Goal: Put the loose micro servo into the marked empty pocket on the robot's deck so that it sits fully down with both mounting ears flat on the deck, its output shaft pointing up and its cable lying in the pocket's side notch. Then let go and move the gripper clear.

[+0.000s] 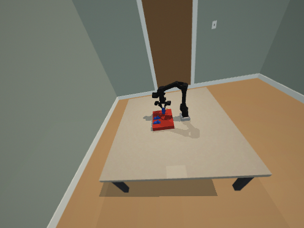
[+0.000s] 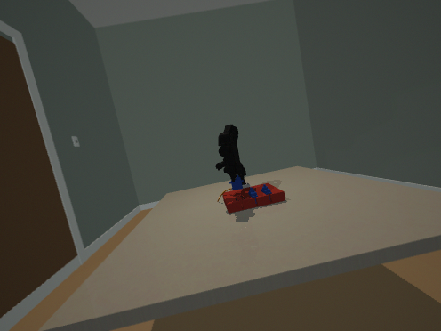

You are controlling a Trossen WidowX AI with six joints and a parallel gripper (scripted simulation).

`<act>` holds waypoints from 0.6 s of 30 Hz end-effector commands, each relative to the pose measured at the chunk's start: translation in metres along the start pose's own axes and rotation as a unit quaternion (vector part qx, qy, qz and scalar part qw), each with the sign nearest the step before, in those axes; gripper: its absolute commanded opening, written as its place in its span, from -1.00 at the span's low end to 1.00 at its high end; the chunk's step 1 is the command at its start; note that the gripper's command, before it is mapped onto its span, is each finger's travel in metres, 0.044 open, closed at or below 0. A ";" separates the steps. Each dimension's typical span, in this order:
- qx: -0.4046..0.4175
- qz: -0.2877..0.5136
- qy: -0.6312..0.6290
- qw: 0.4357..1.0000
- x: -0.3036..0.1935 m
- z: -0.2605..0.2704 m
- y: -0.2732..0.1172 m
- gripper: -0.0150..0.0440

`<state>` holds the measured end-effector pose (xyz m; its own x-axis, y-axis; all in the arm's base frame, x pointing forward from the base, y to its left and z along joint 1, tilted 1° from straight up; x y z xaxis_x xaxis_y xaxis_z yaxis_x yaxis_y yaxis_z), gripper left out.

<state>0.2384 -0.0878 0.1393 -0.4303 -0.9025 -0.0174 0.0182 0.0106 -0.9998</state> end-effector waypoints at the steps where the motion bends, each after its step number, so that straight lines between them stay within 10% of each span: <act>1: 0.002 -0.001 -0.059 0.998 0.000 0.001 -0.001 -0.49; 18: 0.002 -0.001 -0.346 0.938 0.000 0.001 -0.001 -0.49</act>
<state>0.2384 -0.0879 0.1394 0.1775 -0.9841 -0.0070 0.0185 0.0105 -0.9998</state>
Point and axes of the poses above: the point midway between the two fingers, 35 mm back from their tips, its own y axis out along the fingers, its own z axis across the jaws, x = y × z, the point moved 2 cm from there along -y, back along the fingers, and after that the axes turned 9 degrees about y, right-handed, at the moved point
